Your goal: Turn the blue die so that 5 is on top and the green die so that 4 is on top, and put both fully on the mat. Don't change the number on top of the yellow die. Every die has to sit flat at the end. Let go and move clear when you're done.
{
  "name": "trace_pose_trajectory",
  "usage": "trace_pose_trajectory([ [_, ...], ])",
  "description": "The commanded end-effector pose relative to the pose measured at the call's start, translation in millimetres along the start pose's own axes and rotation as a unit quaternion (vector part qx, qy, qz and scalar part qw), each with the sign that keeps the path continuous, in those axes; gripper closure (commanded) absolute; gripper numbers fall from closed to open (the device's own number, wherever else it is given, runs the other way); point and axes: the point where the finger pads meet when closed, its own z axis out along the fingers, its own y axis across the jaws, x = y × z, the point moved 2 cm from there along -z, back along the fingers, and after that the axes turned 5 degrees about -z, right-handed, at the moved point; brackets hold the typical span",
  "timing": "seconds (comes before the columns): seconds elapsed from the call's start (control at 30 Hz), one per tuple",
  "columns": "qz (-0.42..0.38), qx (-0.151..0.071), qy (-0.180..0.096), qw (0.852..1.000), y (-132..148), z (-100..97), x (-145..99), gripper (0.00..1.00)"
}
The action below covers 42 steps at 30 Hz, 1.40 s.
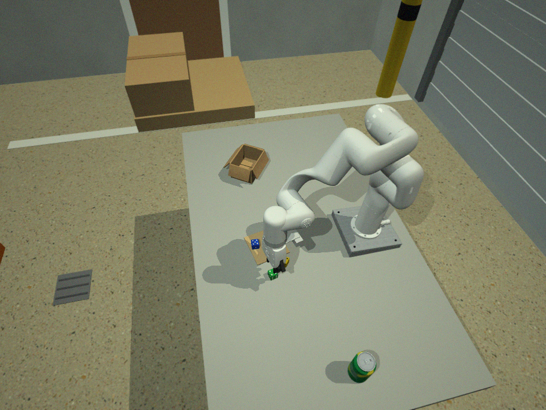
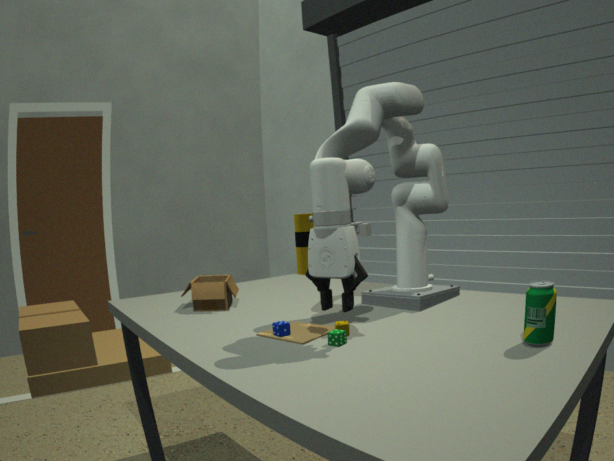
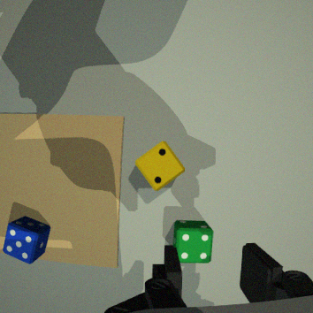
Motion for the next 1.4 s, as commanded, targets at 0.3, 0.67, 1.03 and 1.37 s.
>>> trace_pose_trajectory([
  [0.3,0.0,0.0,-0.002,1.0,-0.1,16.7,-1.6,0.53],
  [0.67,0.0,0.0,-0.002,1.0,-0.2,32.2,-1.8,0.53],
  [1.03,0.0,0.0,-0.002,1.0,-0.2,38.2,-1.9,0.53],
  [1.37,0.0,0.0,-0.002,1.0,-0.2,38.9,-1.9,0.53],
])
